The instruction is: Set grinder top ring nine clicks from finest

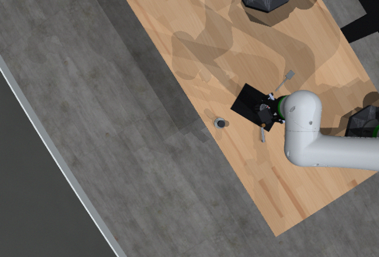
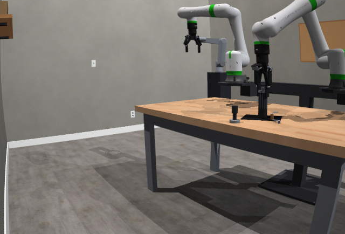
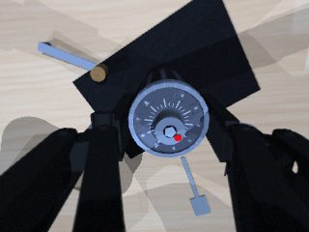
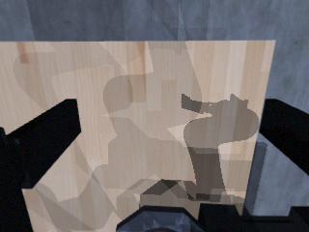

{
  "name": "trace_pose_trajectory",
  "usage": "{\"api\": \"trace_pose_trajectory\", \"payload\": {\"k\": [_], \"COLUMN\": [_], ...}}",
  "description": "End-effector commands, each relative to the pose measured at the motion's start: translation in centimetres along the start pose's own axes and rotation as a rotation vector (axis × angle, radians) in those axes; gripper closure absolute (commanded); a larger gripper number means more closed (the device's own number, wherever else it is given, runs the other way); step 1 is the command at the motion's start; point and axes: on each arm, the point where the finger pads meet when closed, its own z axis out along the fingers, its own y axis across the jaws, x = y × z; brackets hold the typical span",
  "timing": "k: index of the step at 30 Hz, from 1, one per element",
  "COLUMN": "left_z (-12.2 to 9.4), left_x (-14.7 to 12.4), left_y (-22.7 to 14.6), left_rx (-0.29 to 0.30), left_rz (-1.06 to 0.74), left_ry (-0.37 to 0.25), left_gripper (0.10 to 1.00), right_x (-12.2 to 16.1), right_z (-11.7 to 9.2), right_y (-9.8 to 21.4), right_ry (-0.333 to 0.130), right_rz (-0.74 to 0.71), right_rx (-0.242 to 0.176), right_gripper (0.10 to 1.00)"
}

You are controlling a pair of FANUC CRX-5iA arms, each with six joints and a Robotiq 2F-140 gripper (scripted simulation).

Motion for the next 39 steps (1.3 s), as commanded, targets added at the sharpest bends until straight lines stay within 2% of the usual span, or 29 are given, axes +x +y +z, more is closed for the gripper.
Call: {"api": "trace_pose_trajectory", "payload": {"k": [1,8,10,25,27,39], "left_z": [-0.05,-0.05,-0.05,-0.05,-0.05,-0.05], "left_x": [0.03,0.03,0.03,0.03,0.03,0.03], "left_y": [0.02,0.02,0.02,0.02,0.02,0.02], "left_rx": [-0.003,-0.003,-0.003,-0.003,-0.003,-0.003], "left_rz": [0.133,0.372,0.372,0.950,0.950,1.342], "left_ry": [-0.001,0.000,0.000,0.001,0.001,0.002], "left_gripper": [0.662,0.662,0.662,0.662,0.662,0.662], "right_x": [0.02,0.02,0.02,0.02,0.02,0.02], "right_z": [-0.08,-0.08,-0.08,-0.08,-0.08,-0.08], "right_y": [0.02,0.02,0.02,0.02,0.02,0.02], "right_ry": [0.002,0.002,0.002,0.002,0.002,0.002], "right_rz": [0.000,0.000,0.000,0.000,0.000,0.000], "right_rx": [0.000,0.000,0.000,0.000,0.000,0.000], "right_gripper": [0.098,0.098,0.098,0.098,0.098,0.098]}}
